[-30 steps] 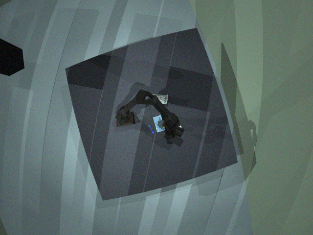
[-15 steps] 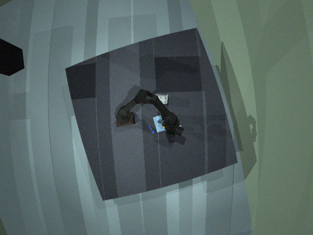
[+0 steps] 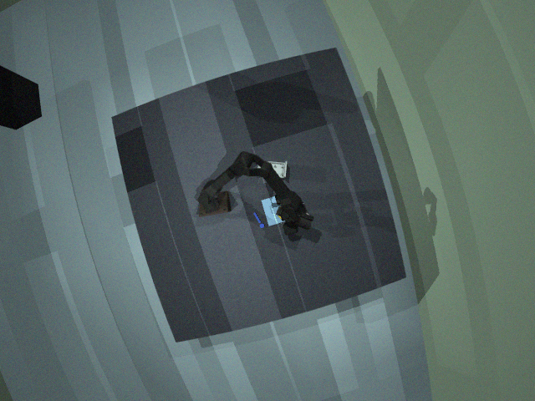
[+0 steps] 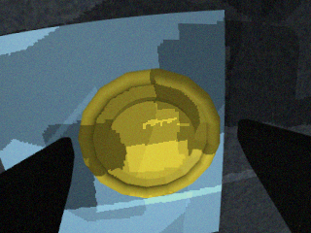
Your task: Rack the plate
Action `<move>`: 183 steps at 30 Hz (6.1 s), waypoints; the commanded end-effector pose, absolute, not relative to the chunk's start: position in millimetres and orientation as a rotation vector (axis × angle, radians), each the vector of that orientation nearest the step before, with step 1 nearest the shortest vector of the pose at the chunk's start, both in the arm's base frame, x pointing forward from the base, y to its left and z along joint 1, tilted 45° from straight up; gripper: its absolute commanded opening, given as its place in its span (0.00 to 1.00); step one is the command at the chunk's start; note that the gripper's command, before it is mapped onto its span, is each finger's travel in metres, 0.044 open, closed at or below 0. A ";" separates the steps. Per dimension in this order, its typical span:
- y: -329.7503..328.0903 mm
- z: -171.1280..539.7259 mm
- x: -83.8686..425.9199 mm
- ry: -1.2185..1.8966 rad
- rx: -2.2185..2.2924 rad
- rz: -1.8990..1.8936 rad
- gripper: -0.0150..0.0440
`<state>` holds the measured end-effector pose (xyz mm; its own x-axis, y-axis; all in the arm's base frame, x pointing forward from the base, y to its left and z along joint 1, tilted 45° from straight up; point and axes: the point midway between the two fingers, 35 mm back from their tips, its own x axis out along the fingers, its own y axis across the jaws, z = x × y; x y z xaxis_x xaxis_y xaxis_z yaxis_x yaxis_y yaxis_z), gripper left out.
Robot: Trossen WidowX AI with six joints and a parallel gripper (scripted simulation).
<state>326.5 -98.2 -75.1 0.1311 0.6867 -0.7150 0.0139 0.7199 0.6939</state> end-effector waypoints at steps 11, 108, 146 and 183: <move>-85.0 -85.1 324.9 1.372 0.648 0.544 0.91; -34.4 165.4 244.3 1.611 1.843 -0.656 0.25; 12.1 120.5 200.2 1.440 1.581 -1.045 0.25; 22.1 76.7 240.1 0.830 0.871 -0.752 0.25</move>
